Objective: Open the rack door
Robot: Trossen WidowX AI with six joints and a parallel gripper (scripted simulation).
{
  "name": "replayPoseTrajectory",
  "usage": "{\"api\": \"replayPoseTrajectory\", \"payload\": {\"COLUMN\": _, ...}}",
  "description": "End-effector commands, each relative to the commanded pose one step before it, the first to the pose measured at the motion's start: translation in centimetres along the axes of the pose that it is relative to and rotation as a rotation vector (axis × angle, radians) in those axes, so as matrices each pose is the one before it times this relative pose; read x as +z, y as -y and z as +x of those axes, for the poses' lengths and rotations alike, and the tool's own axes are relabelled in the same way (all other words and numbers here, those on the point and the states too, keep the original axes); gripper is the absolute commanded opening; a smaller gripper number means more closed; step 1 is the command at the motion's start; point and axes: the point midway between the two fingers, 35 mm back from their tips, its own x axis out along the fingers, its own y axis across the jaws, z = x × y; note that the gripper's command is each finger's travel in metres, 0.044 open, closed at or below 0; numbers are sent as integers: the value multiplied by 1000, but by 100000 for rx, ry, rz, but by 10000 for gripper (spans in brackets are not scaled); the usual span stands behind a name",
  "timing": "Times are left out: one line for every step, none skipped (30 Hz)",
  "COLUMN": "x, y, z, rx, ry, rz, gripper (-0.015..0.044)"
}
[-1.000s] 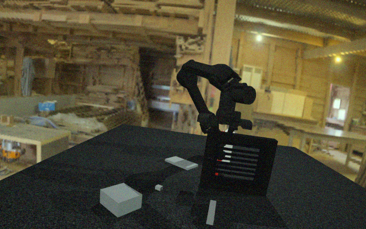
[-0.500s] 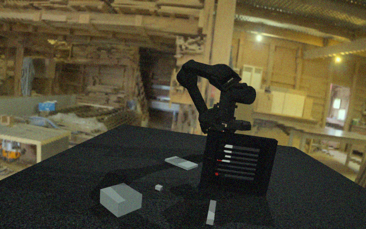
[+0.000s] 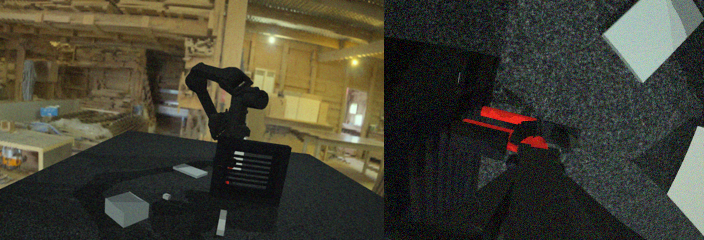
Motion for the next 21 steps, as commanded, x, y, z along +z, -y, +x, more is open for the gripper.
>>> {"api": "replayPoseTrajectory", "payload": {"x": -7, "y": -4, "z": -26, "rx": 91, "ry": -72, "rz": 19776, "gripper": 13}}
{"api": "replayPoseTrajectory", "payload": {"x": 0, "y": 0, "z": 0, "rx": -1, "ry": 0, "rz": 4928, "gripper": 13}}
{"api": "replayPoseTrajectory", "payload": {"x": 0, "y": 0, "z": 0, "rx": 0, "ry": 0, "rz": 4928, "gripper": 13}}
{"api": "replayPoseTrajectory", "payload": {"x": 0, "y": 0, "z": 0, "rx": 0, "ry": 0, "rz": 4926, "gripper": 13}}
{"api": "replayPoseTrajectory", "payload": {"x": 0, "y": 0, "z": 0, "rx": 0, "ry": 0, "rz": 4048, "gripper": 13}}
{"api": "replayPoseTrajectory", "payload": {"x": 0, "y": 0, "z": 0, "rx": 0, "ry": 0, "rz": 2429, "gripper": 13}}
{"api": "replayPoseTrajectory", "payload": {"x": 0, "y": 0, "z": 0, "rx": 0, "ry": 0, "rz": 810, "gripper": 13}}
{"api": "replayPoseTrajectory", "payload": {"x": 0, "y": 0, "z": 0, "rx": 0, "ry": 0, "rz": 0, "gripper": 13}}
{"api": "replayPoseTrajectory", "payload": {"x": 0, "y": 0, "z": 0, "rx": 0, "ry": 0, "rz": 0, "gripper": 13}}
{"api": "replayPoseTrajectory", "payload": {"x": 0, "y": 0, "z": 0, "rx": 0, "ry": 0, "rz": 0, "gripper": 13}}
{"api": "replayPoseTrajectory", "payload": {"x": 0, "y": 0, "z": 0, "rx": 0, "ry": 0, "rz": 0, "gripper": 13}}
{"api": "replayPoseTrajectory", "payload": {"x": 0, "y": 0, "z": 0, "rx": 0, "ry": 0, "rz": 0, "gripper": 13}}
{"api": "replayPoseTrajectory", "payload": {"x": 0, "y": 0, "z": 0, "rx": 0, "ry": 0, "rz": 0, "gripper": 13}}
{"api": "replayPoseTrajectory", "payload": {"x": 0, "y": 0, "z": 0, "rx": 0, "ry": 0, "rz": 0, "gripper": 13}}
{"api": "replayPoseTrajectory", "payload": {"x": 0, "y": 0, "z": 0, "rx": 0, "ry": 0, "rz": 0, "gripper": 13}}
{"api": "replayPoseTrajectory", "payload": {"x": 0, "y": 0, "z": 0, "rx": 0, "ry": 0, "rz": 0, "gripper": 13}}
{"api": "replayPoseTrajectory", "payload": {"x": 0, "y": 0, "z": 0, "rx": 0, "ry": 0, "rz": 0, "gripper": 13}}
{"api": "replayPoseTrajectory", "payload": {"x": 0, "y": 0, "z": 0, "rx": 0, "ry": 0, "rz": 0, "gripper": 39}}
{"api": "replayPoseTrajectory", "payload": {"x": 0, "y": 0, "z": 0, "rx": 0, "ry": 0, "rz": 0, "gripper": 66}}
{"api": "replayPoseTrajectory", "payload": {"x": 0, "y": 0, "z": 0, "rx": 0, "ry": 0, "rz": 0, "gripper": 92}}
{"api": "replayPoseTrajectory", "payload": {"x": 0, "y": 0, "z": 0, "rx": 0, "ry": 0, "rz": 0, "gripper": 118}}
